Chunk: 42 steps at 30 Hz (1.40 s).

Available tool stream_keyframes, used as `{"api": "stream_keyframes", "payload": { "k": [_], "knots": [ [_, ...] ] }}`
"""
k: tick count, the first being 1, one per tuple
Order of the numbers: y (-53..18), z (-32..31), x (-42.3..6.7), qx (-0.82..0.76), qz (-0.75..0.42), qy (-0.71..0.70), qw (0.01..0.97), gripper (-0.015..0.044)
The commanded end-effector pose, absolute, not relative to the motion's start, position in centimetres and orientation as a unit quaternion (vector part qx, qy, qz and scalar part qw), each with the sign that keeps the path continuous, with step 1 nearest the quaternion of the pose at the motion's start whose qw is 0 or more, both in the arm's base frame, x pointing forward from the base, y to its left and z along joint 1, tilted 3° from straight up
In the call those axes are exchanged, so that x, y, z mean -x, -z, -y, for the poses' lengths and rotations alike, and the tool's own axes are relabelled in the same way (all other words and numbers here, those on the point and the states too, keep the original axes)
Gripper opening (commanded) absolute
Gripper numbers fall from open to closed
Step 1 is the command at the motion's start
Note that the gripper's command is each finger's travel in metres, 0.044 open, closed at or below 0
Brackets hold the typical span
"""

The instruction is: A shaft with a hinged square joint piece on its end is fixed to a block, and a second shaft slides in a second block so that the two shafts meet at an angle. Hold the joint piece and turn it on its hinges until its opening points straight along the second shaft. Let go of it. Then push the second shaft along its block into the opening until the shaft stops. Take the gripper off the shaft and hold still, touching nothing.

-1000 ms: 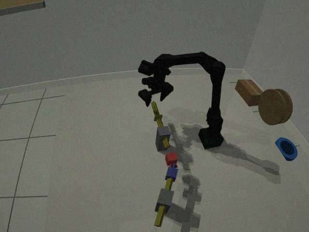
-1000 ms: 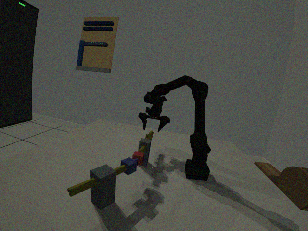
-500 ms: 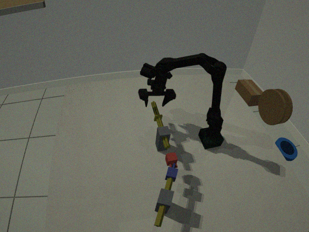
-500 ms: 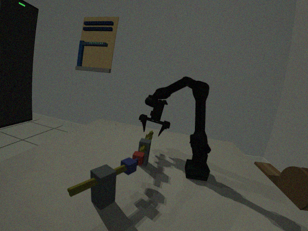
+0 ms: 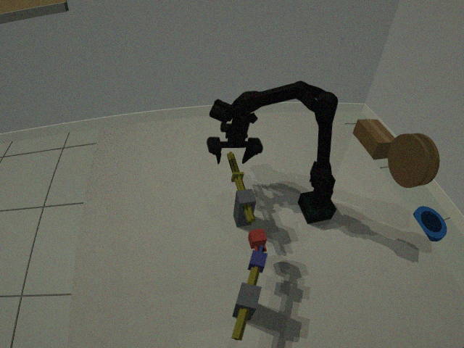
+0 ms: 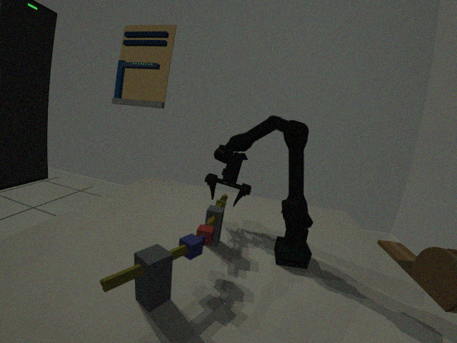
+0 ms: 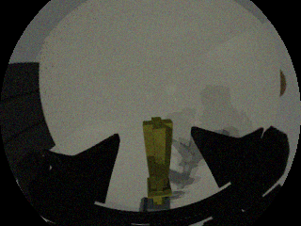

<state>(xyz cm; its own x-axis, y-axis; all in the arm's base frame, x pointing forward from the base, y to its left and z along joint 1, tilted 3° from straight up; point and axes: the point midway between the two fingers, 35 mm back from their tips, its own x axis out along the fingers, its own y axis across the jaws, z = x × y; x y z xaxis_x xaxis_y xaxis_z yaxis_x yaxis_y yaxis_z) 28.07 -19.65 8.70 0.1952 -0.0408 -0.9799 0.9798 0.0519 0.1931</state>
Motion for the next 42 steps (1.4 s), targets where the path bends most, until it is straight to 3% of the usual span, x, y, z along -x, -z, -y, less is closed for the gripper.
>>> {"api": "stream_keyframes", "payload": {
  "k": [1, 7, 20, 42],
  "knots": [
    [-8.12, 19.56, -28.22, -0.526, -0.448, 0.447, 0.568, 0.044],
    [-7.42, 19.55, -28.34, -0.526, -0.448, 0.447, 0.568, 0.044],
    [-7.42, 19.55, -28.34, -0.526, -0.448, 0.447, 0.568, 0.0102],
    [-7.44, 19.6, -28.34, -0.524, -0.449, 0.447, 0.57, 0.0067]
  ]
}}
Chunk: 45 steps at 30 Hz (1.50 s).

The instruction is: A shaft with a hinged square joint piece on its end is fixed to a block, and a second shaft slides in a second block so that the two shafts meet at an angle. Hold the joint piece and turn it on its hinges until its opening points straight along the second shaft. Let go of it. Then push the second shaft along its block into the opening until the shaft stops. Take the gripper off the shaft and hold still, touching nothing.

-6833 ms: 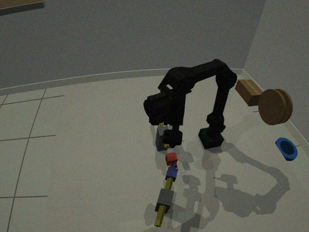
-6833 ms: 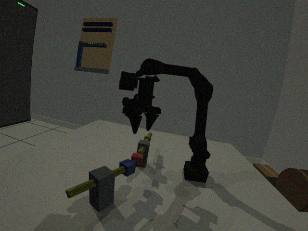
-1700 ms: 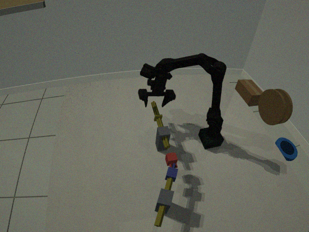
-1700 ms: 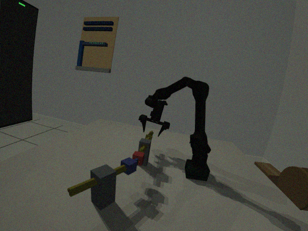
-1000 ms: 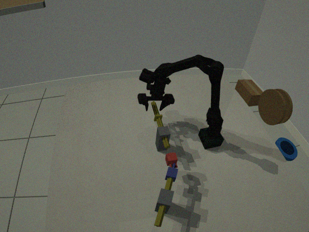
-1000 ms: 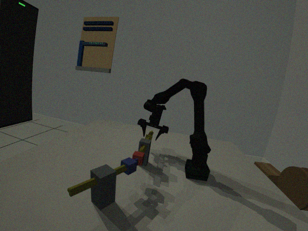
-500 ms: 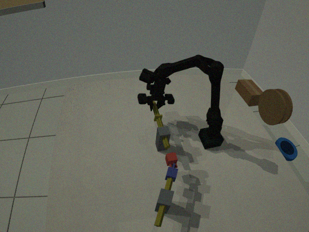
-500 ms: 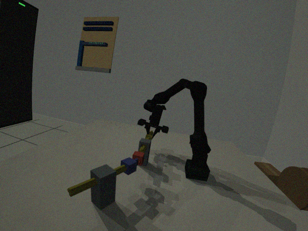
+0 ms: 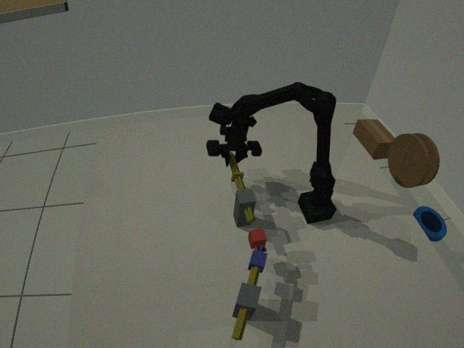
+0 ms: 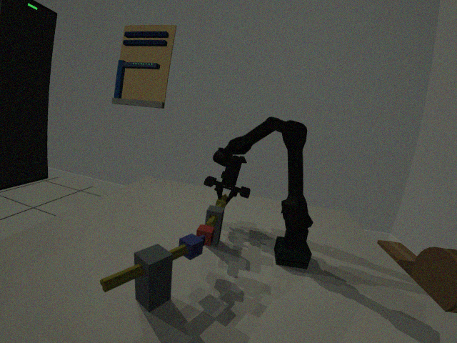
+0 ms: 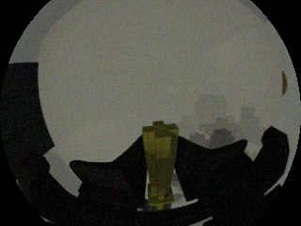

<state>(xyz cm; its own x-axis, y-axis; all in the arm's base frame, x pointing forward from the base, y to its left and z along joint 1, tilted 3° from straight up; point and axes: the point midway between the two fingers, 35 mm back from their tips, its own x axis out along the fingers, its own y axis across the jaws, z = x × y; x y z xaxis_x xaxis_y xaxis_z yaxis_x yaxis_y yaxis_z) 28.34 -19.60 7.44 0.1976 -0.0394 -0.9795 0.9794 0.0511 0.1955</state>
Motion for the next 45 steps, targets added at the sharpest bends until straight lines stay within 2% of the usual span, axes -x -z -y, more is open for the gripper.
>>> {"api": "stream_keyframes", "payload": {
  "k": [1, 45],
  "knots": [
    [-7.44, 19.6, -28.34, -0.524, -0.449, 0.447, 0.57, 0.0067],
    [-7.42, 19.66, -28.33, -0.501, -0.474, 0.476, 0.545, 0.006]
  ]
}}
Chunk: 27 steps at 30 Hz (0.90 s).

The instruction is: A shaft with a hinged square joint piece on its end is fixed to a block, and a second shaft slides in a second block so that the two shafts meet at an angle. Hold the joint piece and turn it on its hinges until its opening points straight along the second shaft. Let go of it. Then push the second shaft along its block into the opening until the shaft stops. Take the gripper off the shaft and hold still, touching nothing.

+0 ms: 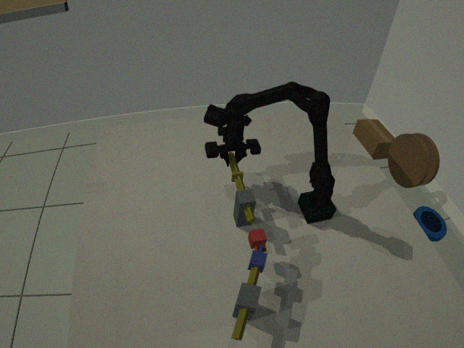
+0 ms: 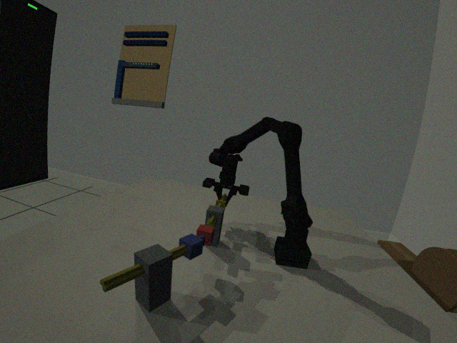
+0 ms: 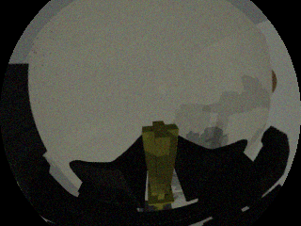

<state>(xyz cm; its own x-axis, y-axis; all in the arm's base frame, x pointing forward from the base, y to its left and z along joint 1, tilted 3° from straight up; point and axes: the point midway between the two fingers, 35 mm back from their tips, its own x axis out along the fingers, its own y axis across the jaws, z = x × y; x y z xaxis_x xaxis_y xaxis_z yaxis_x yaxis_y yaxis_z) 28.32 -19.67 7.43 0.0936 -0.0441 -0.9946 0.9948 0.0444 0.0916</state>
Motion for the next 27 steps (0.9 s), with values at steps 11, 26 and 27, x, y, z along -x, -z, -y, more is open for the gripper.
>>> {"api": "stream_keyframes", "payload": {
  "k": [11, 26, 27],
  "knots": [
    [-7.4, 19.6, -28.3, -0.501, -0.475, 0.476, 0.545, 0.0],
    [-7.3, 17.4, -28.3, -0.498, -0.48, 0.481, 0.539, 0.0],
    [-7.3, 17.3, -28.3, -0.498, -0.481, 0.481, 0.539, 0.0]
  ]
}}
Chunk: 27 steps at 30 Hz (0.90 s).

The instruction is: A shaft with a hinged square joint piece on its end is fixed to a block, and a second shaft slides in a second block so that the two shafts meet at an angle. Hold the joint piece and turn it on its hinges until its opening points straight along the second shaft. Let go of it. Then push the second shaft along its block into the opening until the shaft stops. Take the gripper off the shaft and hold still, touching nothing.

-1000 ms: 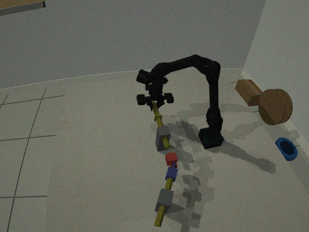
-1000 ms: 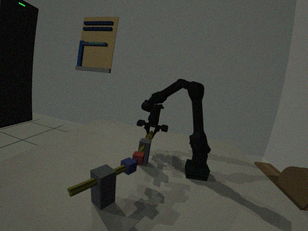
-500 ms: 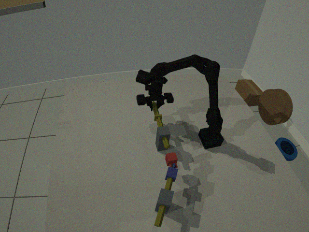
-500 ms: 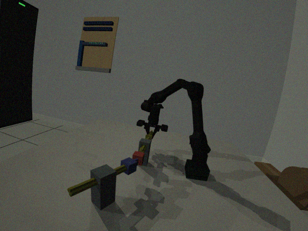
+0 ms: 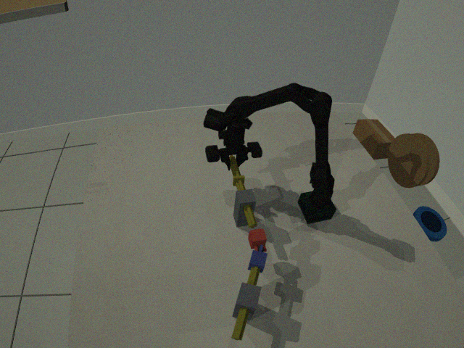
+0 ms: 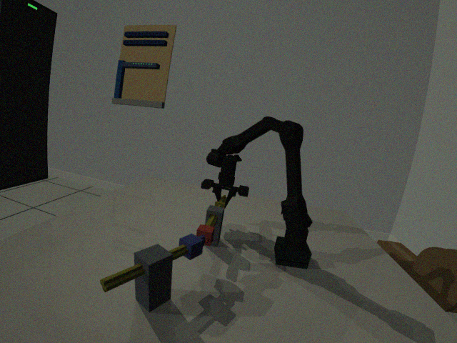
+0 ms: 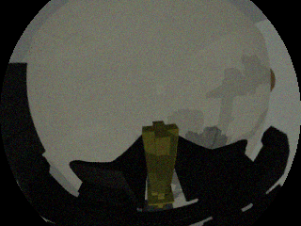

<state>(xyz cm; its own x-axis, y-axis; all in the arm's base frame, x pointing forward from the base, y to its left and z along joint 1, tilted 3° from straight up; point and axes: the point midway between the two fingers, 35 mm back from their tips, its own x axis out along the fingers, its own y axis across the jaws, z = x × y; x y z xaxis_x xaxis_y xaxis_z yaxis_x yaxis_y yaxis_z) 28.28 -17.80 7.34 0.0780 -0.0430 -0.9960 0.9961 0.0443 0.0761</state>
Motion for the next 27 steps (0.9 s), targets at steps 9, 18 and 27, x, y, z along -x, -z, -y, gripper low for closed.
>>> {"api": "stream_keyframes", "payload": {
  "k": [9, 18, 27],
  "knots": [
    [-7.2, 15.8, -28.2, -0.498, -0.481, 0.481, 0.538, 0.0],
    [-7.2, 14.4, -28.2, -0.498, -0.482, 0.481, 0.538, 0.0],
    [-7.1, 13.0, -28.1, -0.498, -0.482, 0.48, 0.537, 0.0]
  ]
}}
